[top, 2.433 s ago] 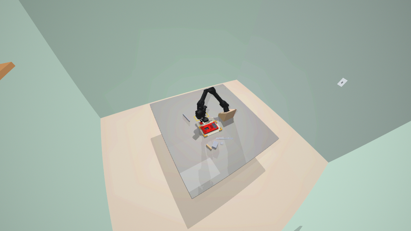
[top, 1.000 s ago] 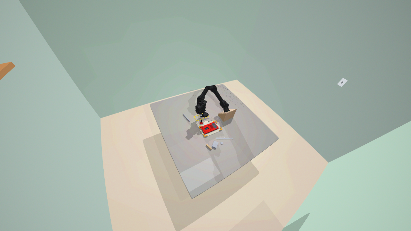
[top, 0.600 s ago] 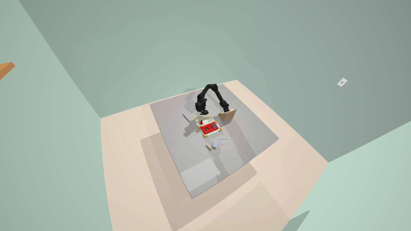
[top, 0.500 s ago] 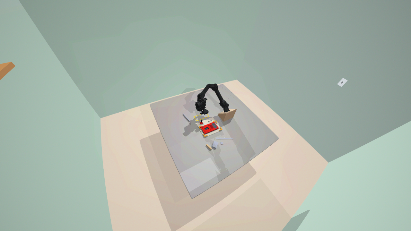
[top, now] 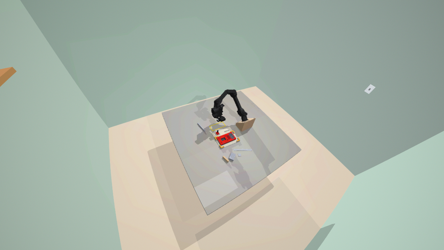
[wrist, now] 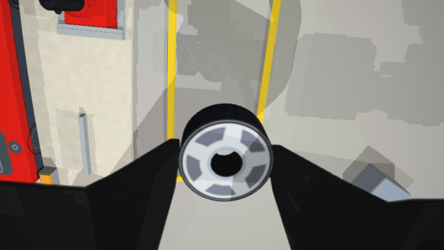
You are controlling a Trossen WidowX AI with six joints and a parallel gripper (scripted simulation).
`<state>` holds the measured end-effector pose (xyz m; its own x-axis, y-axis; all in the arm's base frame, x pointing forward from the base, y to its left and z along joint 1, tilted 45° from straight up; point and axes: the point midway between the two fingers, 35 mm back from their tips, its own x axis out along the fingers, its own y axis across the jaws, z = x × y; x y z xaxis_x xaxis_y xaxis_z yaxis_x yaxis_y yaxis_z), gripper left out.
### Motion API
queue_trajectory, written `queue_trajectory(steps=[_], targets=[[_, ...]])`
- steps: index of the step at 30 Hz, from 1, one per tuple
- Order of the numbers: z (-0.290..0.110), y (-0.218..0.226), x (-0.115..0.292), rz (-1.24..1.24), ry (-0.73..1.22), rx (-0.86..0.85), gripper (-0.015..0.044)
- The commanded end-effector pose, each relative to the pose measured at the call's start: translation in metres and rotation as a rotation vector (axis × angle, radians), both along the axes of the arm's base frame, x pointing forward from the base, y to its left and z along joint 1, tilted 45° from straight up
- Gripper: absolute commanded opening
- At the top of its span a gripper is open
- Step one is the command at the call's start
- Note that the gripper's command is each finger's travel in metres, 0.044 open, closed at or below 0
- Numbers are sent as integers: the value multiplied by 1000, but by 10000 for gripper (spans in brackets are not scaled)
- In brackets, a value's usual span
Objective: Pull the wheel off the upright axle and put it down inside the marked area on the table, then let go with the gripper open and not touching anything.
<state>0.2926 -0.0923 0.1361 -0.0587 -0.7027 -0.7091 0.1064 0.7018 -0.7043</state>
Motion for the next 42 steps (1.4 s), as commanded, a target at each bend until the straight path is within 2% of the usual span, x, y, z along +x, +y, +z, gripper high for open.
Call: queue_trajectory(steps=[1,9,23,27,38,42], targets=[[-4,-4,-2,2,5,-3,0],[-17,-17,-2,2,5,-2,0],[-70,-71,-7,2,4,-7,0],[-72,-74,-8,2,5,-8,0],[-69,-72,-8,-5,2,-3,289],[-54,-56,-5,-2,3,-2,300]])
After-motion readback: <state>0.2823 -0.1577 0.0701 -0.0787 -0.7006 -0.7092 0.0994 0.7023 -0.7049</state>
